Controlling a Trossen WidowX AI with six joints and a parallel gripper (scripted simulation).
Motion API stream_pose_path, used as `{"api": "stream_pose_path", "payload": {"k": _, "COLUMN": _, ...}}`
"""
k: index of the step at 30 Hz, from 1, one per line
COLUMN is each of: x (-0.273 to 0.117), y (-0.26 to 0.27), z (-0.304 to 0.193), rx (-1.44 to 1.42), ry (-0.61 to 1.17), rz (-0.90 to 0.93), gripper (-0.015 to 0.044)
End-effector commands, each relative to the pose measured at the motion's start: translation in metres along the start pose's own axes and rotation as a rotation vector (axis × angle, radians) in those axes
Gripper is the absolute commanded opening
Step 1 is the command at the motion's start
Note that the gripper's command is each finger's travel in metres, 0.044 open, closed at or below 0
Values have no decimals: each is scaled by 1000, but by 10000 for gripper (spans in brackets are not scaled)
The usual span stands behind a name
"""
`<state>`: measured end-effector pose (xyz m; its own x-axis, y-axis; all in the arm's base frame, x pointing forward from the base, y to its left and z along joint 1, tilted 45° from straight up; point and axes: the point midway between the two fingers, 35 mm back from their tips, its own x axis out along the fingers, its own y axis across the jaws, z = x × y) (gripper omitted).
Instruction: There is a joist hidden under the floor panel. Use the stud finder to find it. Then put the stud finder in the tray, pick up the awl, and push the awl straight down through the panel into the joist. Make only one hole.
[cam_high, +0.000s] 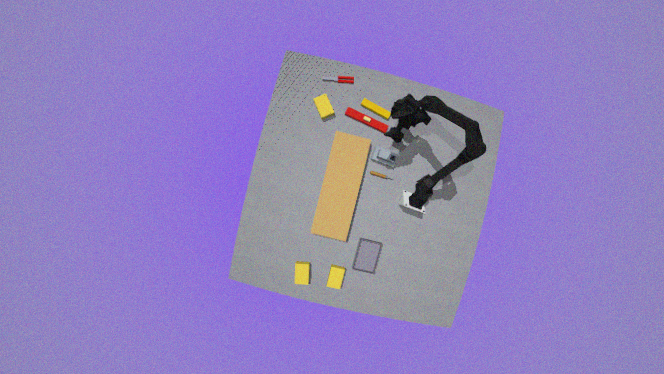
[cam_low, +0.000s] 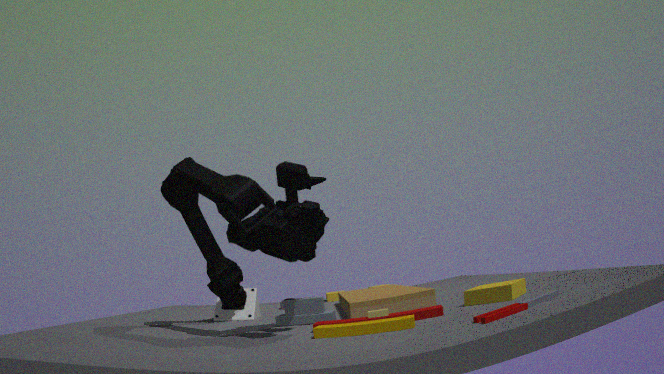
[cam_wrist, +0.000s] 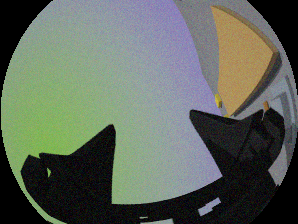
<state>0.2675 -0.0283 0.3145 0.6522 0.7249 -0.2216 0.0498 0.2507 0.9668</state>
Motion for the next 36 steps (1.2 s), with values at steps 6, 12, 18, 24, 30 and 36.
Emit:
{"api": "stream_pose_path", "payload": {"k": 6, "x": 23, "y": -60, "z": -23, "rx": -172, "ry": 78, "rz": -362, "gripper": 440}}
{"api": "stream_pose_path", "payload": {"k": 12, "x": 22, "y": -128, "z": -37, "rx": -467, "ry": 145, "rz": -827, "gripper": 440}}
{"api": "stream_pose_path", "payload": {"k": 18, "x": 1, "y": -165, "z": -34, "rx": -823, "ry": 166, "rz": -1283, "gripper": 440}}
{"api": "stream_pose_path", "payload": {"k": 24, "x": -26, "y": -163, "z": -25, "rx": -1155, "ry": 88, "rz": -1696, "gripper": 440}}
{"api": "stream_pose_path", "payload": {"k": 30, "x": -29, "y": -161, "z": -25, "rx": -1189, "ry": 72, "rz": -1740, "gripper": 440}}
{"api": "stream_pose_path", "payload": {"k": 36, "x": -29, "y": -161, "z": -25, "rx": -1189, "ry": 72, "rz": -1740, "gripper": 440}}
